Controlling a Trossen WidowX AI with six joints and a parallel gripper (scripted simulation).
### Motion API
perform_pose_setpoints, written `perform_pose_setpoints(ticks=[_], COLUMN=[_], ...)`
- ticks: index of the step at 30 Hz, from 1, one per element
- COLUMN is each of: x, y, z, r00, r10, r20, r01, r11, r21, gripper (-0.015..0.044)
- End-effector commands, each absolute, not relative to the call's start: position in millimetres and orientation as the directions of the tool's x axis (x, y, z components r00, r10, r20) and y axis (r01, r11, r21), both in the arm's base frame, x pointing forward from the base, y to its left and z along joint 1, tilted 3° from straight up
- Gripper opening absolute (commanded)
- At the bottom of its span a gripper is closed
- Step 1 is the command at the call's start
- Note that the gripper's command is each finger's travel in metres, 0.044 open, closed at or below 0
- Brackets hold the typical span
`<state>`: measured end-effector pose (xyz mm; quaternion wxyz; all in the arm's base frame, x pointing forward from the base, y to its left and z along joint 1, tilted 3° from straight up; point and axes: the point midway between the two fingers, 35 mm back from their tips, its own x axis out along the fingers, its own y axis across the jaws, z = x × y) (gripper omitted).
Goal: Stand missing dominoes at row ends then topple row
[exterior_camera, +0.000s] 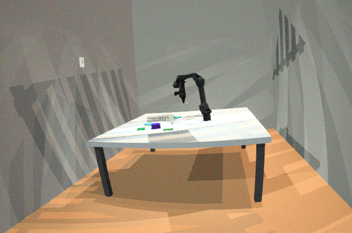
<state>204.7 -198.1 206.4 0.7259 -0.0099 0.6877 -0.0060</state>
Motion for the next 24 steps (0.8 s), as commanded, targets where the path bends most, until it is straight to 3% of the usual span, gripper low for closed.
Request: perform_pose_setpoints(ticks=[1, 9, 24], x=[202, 203, 226], y=[-208, -209, -239], z=[208, 206, 182], r00=[0.064, 0.078, 0.375], r10=[-0.021, -0.022, -0.071], r20=[-0.998, -0.997, -0.924], r01=[0.113, 0.122, 0.269], r11=[0.993, 0.993, 0.962], r21=[-0.014, -0.013, 0.035], gripper=[0.0026, 0.0026, 0.0026])
